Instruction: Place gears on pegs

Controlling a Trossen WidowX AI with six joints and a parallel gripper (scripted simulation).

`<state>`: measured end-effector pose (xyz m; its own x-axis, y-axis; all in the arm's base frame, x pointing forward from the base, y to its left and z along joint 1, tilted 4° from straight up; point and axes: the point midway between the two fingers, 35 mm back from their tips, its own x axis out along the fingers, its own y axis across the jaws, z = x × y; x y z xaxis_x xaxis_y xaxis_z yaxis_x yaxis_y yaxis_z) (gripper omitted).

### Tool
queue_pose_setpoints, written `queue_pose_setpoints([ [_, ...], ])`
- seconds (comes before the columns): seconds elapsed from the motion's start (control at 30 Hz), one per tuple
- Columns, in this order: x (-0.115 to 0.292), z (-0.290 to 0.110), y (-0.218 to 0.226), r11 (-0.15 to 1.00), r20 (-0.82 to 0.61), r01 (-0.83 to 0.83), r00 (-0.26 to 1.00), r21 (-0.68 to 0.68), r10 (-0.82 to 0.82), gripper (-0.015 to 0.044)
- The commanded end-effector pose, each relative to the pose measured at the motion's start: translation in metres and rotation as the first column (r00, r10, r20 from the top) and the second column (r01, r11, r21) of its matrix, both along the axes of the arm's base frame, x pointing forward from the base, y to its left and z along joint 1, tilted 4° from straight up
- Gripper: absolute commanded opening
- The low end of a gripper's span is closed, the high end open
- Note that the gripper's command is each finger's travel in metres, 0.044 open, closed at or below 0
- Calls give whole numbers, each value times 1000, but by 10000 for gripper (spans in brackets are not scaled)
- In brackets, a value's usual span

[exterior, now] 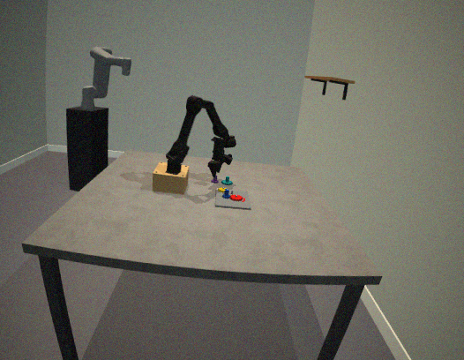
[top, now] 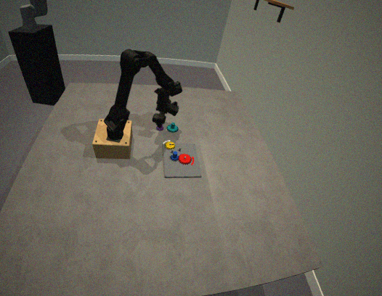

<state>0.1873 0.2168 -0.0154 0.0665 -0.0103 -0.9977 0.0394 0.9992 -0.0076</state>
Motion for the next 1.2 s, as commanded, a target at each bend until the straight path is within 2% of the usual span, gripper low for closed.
queue_pose_setpoints([
  [0.0, -2, -10, -4, 1000, -6, -1, 1000, -14, 1, 440],
  [0.43, -2, -15, -5, 1000, -6, -1, 1000, -14, 1, 440],
  [0.9, -2, -15, -5, 1000, -6, -1, 1000, -14, 1, 73],
  [1.17, -2, -15, -5, 1000, -6, -1, 1000, -14, 1, 19],
])
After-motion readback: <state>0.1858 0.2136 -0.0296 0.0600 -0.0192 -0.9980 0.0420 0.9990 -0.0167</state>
